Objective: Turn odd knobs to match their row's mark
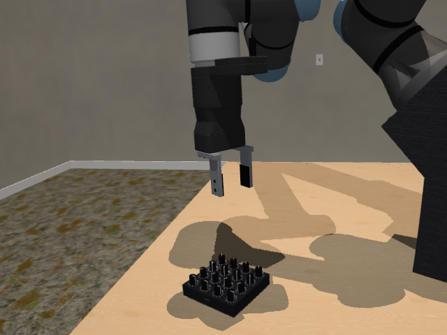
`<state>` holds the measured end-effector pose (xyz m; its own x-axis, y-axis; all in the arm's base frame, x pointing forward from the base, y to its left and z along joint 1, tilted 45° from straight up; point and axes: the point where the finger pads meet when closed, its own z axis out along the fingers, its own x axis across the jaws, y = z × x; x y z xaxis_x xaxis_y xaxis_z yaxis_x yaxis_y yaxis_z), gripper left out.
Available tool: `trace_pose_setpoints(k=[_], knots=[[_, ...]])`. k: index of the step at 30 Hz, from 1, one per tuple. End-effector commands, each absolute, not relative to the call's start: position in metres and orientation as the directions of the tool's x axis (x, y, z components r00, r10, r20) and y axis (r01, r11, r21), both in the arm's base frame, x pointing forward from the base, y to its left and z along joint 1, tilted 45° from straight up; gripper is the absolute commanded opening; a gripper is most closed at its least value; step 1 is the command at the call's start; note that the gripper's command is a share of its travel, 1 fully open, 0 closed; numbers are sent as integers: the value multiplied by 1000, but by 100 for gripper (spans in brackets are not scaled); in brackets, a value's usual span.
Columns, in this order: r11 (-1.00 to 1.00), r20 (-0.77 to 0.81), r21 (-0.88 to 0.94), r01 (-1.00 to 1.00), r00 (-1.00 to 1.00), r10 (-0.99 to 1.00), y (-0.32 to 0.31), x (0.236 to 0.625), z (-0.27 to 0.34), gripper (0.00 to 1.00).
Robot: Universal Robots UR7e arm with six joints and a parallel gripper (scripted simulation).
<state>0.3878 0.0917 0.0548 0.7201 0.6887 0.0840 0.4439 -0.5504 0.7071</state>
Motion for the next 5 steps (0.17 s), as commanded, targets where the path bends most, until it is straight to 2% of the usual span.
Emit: trace_pose_setpoints(k=[1,5], knots=[[-550,85,707,444,720,689,92,388,55,100],[-550,85,707,444,720,689,92,388,55,100]])
